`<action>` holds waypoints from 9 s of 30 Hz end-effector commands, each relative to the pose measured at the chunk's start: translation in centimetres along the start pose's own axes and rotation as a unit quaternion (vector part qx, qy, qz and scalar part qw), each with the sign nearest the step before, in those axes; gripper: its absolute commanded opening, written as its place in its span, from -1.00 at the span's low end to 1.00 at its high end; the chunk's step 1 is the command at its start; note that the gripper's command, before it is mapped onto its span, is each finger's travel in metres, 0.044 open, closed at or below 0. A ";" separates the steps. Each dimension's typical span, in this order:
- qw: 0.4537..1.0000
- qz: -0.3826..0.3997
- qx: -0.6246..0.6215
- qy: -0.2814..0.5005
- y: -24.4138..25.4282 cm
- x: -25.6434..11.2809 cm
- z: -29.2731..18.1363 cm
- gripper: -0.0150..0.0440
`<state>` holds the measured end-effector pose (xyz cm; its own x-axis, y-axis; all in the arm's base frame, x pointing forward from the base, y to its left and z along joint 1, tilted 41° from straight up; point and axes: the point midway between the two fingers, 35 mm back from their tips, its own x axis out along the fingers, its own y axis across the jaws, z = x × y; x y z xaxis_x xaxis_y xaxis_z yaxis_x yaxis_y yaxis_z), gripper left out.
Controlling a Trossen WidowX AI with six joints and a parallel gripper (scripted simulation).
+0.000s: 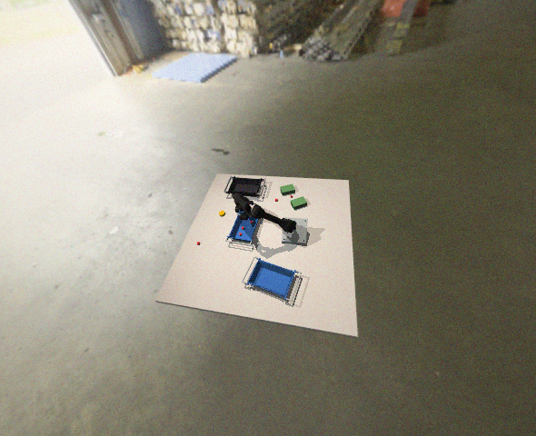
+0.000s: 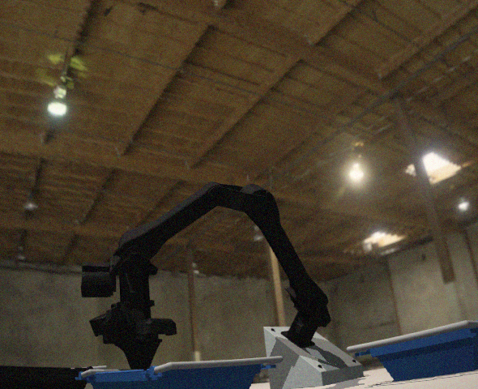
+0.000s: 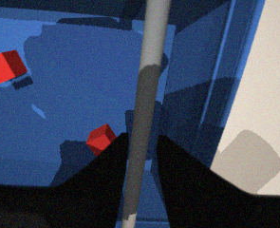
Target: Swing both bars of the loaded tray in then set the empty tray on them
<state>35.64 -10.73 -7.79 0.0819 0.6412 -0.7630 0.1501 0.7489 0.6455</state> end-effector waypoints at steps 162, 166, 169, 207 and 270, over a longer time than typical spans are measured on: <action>0.017 -0.022 -1.000 0.006 19.6 -3.8 0.2 -0.20; 0.017 -0.022 -1.000 0.006 19.6 -3.8 0.2 -0.20; 0.017 -0.022 -1.000 0.006 19.6 -3.8 0.2 -0.20; 0.017 -0.021 -1.000 0.006 19.6 -3.8 0.1 -0.49; 0.033 -0.029 -0.997 0.063 36.3 -2.5 -15.5 1.00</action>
<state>29.35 15.07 16.51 0.1045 0.5297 -0.8417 -0.1995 -0.8180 -0.5396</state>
